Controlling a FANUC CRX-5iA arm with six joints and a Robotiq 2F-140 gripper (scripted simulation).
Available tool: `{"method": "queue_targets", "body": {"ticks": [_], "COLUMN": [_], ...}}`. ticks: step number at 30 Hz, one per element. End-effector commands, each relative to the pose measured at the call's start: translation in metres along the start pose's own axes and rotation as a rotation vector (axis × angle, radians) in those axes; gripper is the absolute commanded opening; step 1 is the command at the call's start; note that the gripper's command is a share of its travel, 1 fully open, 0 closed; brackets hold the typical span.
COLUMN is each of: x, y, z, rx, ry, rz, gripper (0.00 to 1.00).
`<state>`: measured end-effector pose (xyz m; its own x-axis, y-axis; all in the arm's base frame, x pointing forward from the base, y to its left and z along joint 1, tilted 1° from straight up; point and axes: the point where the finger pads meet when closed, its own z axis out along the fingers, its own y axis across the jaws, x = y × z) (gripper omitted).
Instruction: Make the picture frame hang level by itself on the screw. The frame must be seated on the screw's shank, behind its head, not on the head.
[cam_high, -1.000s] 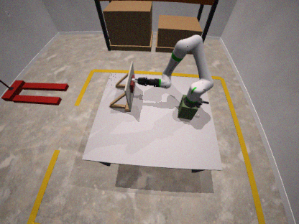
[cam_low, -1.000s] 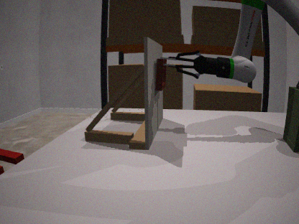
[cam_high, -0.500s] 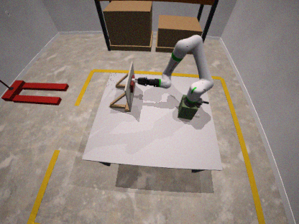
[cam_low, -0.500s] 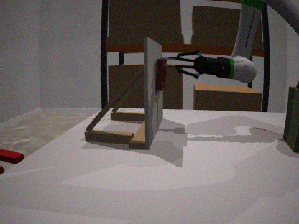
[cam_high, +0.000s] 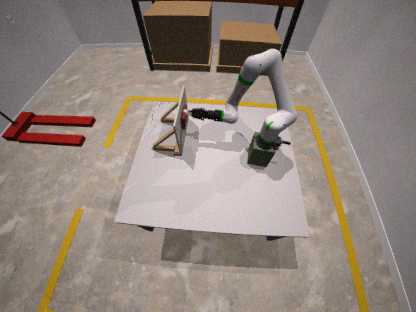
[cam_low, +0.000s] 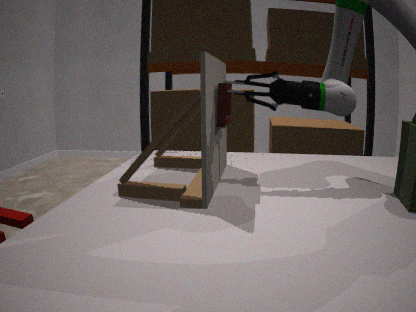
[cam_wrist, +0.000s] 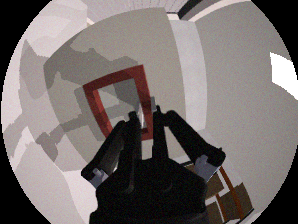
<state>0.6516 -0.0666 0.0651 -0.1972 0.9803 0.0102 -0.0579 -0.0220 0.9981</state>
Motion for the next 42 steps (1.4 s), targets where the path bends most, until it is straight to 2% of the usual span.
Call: {"method": "queue_targets", "body": {"ticks": [1,41,42], "x": [0.0,0.0,0.0], "y": [-0.0001,-0.0003,-0.0003], "z": [0.0001,0.0001,0.0001], "rx": [0.0,0.0,0.0], "ry": [0.0,0.0,0.0], "rz": [0.0,0.0,0.0], "gripper": [0.0,0.0,0.29]}}
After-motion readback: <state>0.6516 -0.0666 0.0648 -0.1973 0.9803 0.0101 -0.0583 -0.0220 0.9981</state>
